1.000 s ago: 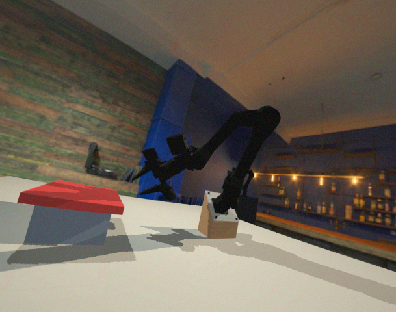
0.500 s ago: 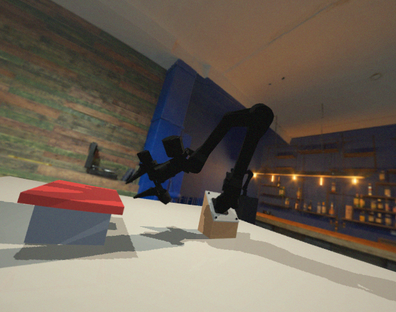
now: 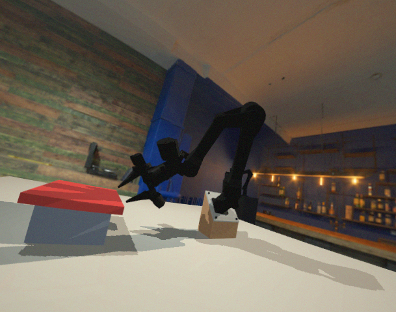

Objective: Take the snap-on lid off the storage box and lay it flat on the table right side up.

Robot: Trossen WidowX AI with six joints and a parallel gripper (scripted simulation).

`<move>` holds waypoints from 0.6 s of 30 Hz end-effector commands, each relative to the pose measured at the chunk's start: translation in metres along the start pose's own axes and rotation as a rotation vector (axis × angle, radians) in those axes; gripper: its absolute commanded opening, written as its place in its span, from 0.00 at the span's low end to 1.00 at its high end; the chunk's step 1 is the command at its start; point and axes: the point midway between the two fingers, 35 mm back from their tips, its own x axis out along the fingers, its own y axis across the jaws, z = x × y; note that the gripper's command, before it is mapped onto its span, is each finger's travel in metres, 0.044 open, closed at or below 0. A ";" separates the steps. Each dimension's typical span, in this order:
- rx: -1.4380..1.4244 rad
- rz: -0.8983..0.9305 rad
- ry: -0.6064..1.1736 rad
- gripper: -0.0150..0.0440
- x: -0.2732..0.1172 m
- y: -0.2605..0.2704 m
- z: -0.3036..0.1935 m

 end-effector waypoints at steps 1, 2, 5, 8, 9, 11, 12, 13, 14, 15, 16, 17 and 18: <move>0.003 0.006 -0.001 0.65 0.007 0.002 0.000; 0.003 0.007 -0.001 0.65 0.008 0.002 0.000; 0.004 0.008 0.001 0.65 0.013 0.001 -0.001; 0.006 0.010 0.002 0.65 0.018 0.001 -0.001; 0.007 0.011 0.003 0.65 0.019 0.001 -0.002; 0.008 0.012 0.004 0.65 0.023 0.001 -0.002; 0.008 0.013 0.005 0.65 0.024 0.001 -0.002; 0.009 0.013 0.006 0.65 0.026 0.000 -0.002; 0.009 0.014 0.006 0.65 0.026 0.000 -0.003; 0.009 0.014 0.006 0.65 0.027 0.000 -0.003; 0.009 0.014 0.006 0.61 0.027 0.000 -0.003; 0.009 0.014 0.006 0.60 0.027 0.000 -0.003; 0.009 0.014 0.006 0.59 0.027 0.000 -0.003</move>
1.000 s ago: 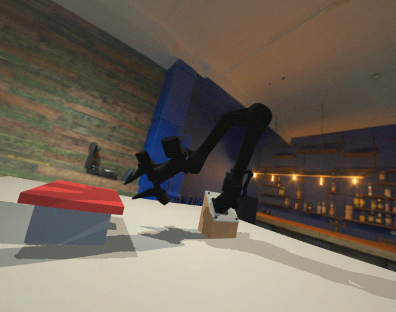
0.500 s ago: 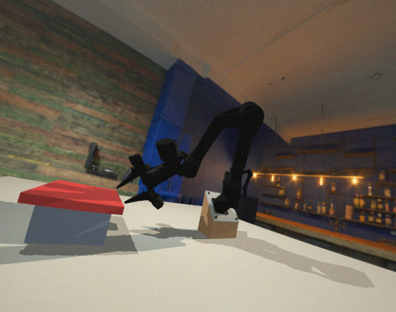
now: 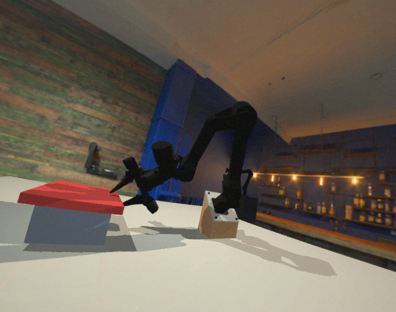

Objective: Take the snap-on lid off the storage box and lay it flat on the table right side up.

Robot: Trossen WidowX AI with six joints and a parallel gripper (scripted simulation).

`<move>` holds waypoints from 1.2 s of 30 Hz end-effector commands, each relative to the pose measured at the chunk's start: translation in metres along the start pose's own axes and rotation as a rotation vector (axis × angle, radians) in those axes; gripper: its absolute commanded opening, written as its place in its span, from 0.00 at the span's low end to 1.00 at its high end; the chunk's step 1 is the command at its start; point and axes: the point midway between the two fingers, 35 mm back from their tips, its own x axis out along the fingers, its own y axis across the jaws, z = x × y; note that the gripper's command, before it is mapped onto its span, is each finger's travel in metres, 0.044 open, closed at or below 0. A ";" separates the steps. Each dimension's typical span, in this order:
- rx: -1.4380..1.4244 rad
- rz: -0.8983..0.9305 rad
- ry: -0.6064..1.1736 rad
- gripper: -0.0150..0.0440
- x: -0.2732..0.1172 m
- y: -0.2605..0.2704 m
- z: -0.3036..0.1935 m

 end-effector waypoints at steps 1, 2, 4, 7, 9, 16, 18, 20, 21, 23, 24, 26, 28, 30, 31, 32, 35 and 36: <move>0.003 0.006 -0.002 0.57 0.001 0.002 0.000; 0.003 0.006 -0.002 0.56 0.001 0.002 0.000; 0.003 0.006 -0.002 0.54 0.001 0.002 0.000; 0.003 0.006 -0.002 0.51 0.001 0.002 0.000; 0.003 0.006 -0.002 0.48 0.001 0.002 0.000; 0.003 0.006 -0.002 0.31 0.001 0.002 0.000; 0.003 0.006 -0.002 0.25 0.001 0.002 0.000; -0.001 0.006 -0.002 0.25 0.001 0.002 0.000; -0.001 0.006 -0.002 0.25 0.001 0.002 0.000; -0.001 0.006 -0.002 0.25 0.000 0.003 0.000; -0.001 0.006 -0.002 0.25 0.000 0.003 0.000; -0.001 0.006 -0.002 0.25 0.000 0.003 0.000; -0.001 0.006 -0.002 0.25 0.000 0.003 0.000; -0.001 0.006 -0.002 0.25 0.000 0.004 0.000; -0.001 0.006 -0.002 0.25 -0.001 0.004 0.000; -0.001 0.006 -0.002 0.25 -0.001 0.004 0.000; -0.002 0.006 -0.002 0.25 -0.001 0.004 0.000; -0.002 0.006 -0.002 0.25 -0.001 0.005 0.000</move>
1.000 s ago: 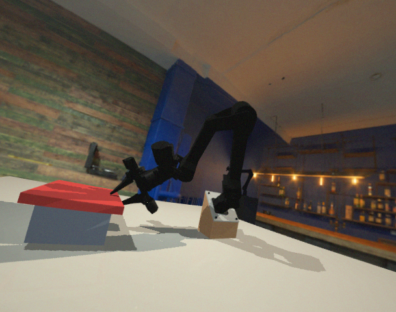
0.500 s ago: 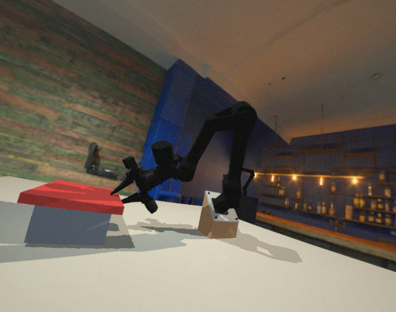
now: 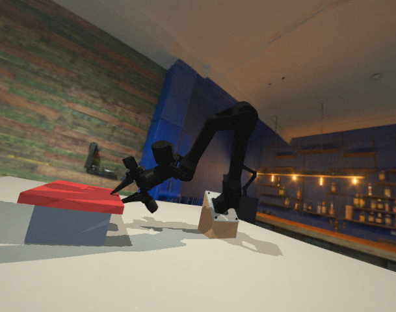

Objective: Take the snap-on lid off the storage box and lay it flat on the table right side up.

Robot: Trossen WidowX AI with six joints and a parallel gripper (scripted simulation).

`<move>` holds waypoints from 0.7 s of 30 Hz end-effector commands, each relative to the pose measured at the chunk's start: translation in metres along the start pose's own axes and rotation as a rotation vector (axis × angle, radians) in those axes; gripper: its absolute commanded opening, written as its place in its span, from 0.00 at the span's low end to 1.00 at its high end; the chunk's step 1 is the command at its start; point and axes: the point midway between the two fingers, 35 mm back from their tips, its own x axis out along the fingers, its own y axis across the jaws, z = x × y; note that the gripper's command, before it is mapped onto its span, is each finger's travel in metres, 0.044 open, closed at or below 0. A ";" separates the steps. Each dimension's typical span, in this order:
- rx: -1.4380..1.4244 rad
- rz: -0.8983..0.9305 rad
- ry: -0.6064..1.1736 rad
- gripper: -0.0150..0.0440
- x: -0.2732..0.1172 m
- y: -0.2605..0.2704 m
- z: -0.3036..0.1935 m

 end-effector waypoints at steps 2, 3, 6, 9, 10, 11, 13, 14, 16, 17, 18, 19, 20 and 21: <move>-0.002 0.002 0.002 0.25 -0.002 0.002 0.000; -0.002 0.002 0.002 0.25 -0.002 0.002 0.000; -0.002 0.002 0.002 0.25 -0.002 0.002 0.000; -0.002 0.002 0.002 0.25 -0.003 0.003 0.000; -0.002 0.002 0.002 0.25 -0.003 0.003 0.000; -0.002 0.002 0.002 0.25 -0.003 0.003 0.000; -0.002 0.002 0.002 0.25 -0.004 0.003 0.000; -0.002 0.002 0.002 0.25 -0.004 0.003 0.000; -0.002 0.002 0.002 0.25 -0.004 0.004 0.000; -0.002 0.002 0.002 0.25 -0.004 0.004 0.000; -0.002 0.002 0.002 0.25 -0.004 0.004 0.000; -0.002 0.002 0.002 0.25 -0.005 0.004 0.000; -0.002 0.002 0.002 0.25 -0.005 0.004 0.000; -0.002 0.002 0.002 0.25 -0.005 0.004 0.000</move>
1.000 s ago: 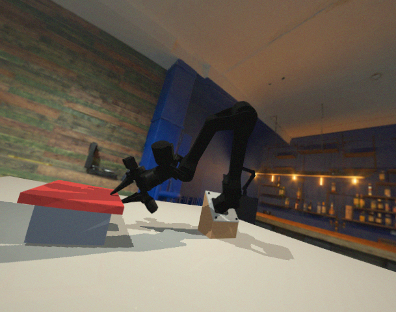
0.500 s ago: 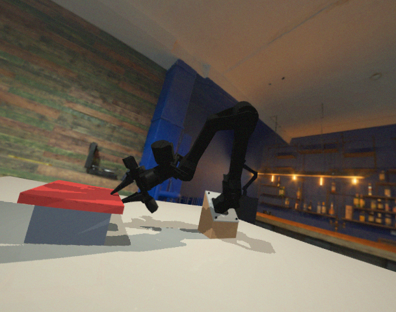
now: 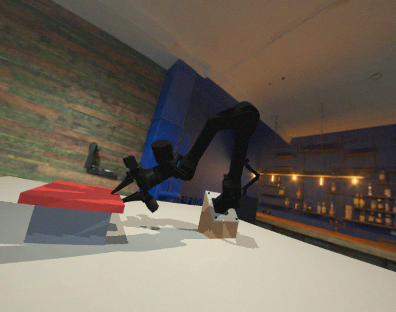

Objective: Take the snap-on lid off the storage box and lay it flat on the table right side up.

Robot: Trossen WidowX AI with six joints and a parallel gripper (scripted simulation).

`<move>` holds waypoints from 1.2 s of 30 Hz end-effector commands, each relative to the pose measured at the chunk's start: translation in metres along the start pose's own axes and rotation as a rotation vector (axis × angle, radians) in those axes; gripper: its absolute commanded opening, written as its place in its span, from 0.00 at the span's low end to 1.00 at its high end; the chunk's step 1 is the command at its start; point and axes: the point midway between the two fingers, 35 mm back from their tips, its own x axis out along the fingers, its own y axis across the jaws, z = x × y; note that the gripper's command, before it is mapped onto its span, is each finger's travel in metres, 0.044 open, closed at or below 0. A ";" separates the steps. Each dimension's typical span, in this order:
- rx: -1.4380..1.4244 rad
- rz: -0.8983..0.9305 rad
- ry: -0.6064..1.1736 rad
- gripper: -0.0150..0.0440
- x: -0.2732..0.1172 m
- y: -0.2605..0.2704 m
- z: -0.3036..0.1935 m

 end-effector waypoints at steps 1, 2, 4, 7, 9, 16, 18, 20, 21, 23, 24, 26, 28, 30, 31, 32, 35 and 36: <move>-0.005 0.007 0.003 0.25 -0.003 0.003 0.001; -0.005 0.007 0.003 0.25 -0.003 0.003 0.001; -0.005 0.007 0.002 0.25 -0.003 0.004 0.001; -0.005 0.007 0.002 0.25 -0.004 0.004 0.000; -0.005 0.007 0.002 0.25 -0.004 0.004 0.000; -0.005 0.007 0.002 0.25 -0.005 0.005 0.001; -0.005 0.007 0.002 0.25 -0.005 0.006 0.001; -0.005 0.007 0.002 0.25 -0.006 0.006 0.001; -0.005 0.007 0.002 0.25 -0.006 0.006 0.001; -0.005 0.007 0.002 0.25 -0.006 0.006 0.001; -0.005 0.007 0.002 0.25 -0.006 0.006 0.001; -0.005 0.007 0.002 0.25 -0.007 0.007 0.001; -0.006 0.007 0.002 0.25 -0.007 0.007 0.001; -0.006 0.007 0.002 0.25 -0.007 0.007 0.001; -0.006 0.007 0.002 0.25 -0.007 0.007 0.001; -0.006 0.007 0.002 0.25 -0.007 0.008 0.001; -0.006 0.007 0.002 0.25 -0.008 0.008 0.001; -0.006 0.007 0.002 0.25 -0.008 0.008 0.001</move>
